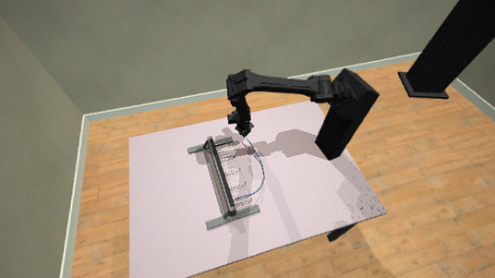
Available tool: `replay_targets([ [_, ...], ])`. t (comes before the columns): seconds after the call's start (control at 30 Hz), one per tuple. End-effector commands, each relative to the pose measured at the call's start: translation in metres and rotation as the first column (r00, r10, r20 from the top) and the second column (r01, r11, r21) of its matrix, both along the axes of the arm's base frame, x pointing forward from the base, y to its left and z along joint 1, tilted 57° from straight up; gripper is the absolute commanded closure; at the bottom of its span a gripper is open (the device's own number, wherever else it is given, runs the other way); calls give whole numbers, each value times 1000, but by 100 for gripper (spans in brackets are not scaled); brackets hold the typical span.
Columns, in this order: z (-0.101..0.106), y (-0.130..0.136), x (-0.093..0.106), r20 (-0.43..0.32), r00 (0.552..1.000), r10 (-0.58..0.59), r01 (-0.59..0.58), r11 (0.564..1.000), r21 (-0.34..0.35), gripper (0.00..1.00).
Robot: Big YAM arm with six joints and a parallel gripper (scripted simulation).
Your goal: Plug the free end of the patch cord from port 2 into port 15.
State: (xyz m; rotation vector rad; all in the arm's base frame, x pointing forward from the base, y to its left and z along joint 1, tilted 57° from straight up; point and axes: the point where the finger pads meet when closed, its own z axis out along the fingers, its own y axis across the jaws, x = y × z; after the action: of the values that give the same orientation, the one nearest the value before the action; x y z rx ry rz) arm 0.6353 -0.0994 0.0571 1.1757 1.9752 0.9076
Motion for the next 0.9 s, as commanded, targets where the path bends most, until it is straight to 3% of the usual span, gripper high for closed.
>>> replay_targets([
  [0.0,16,13,-1,22,999,35,-34,999,-41,100],
  [0.47,31,32,-4,47,991,127,-118,978,-173,100],
  [0.87,56,60,-6,67,962,265,-223,903,-367,100],
])
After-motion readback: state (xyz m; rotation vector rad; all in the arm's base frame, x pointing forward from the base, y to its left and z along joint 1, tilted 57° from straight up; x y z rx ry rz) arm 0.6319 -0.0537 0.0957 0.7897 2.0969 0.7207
